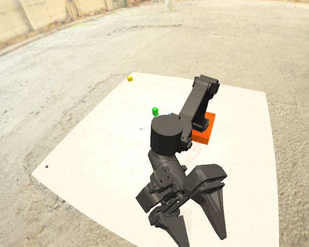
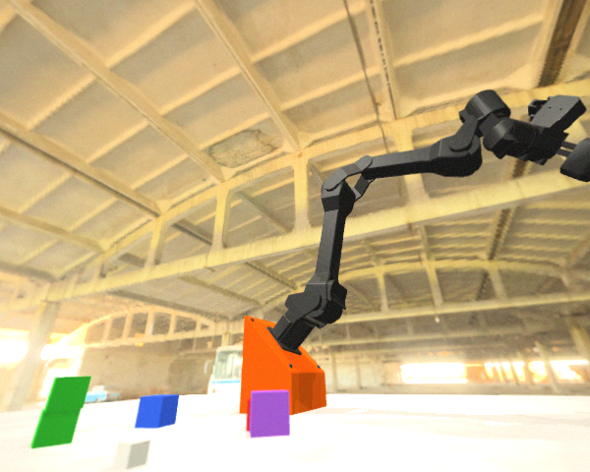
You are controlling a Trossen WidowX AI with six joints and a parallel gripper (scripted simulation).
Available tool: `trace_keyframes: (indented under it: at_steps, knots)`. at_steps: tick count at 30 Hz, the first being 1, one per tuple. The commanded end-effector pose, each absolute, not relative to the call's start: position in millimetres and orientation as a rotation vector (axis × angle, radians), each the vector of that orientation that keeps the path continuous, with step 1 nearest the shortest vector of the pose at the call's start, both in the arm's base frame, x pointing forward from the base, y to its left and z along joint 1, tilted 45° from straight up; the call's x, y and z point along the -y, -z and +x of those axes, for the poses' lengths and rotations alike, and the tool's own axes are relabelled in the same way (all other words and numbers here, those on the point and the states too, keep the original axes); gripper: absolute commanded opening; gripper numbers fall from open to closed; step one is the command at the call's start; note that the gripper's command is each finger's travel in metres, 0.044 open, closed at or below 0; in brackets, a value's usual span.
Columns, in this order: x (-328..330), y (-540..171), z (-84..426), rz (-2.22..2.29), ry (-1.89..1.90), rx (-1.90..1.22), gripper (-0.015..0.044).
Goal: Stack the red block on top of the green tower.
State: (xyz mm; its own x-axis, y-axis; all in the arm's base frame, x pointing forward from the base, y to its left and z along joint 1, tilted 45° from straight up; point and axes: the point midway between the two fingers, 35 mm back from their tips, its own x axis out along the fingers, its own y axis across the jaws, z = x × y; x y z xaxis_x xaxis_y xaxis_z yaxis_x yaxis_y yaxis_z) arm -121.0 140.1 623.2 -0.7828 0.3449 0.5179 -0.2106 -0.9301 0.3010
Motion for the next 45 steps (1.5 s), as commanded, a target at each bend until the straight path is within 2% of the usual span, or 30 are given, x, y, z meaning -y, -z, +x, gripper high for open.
trace_keyframes:
  at_steps: [1,7,18,27,35,45]
  knots:
    - [-158,-615,-109,0.826,-2.596,-0.318,0.0440]
    - [-202,-590,-89,0.742,-2.443,-0.302,0.0440]
    - [-270,-534,-15,0.577,-2.099,-0.244,0.0440]
    - [-311,-449,77,0.383,-1.777,-0.332,0.0440]
    - [-310,-358,157,0.185,-1.536,-0.446,0.0440]
    - [-261,-246,227,-0.006,-1.310,-0.645,0.0440]
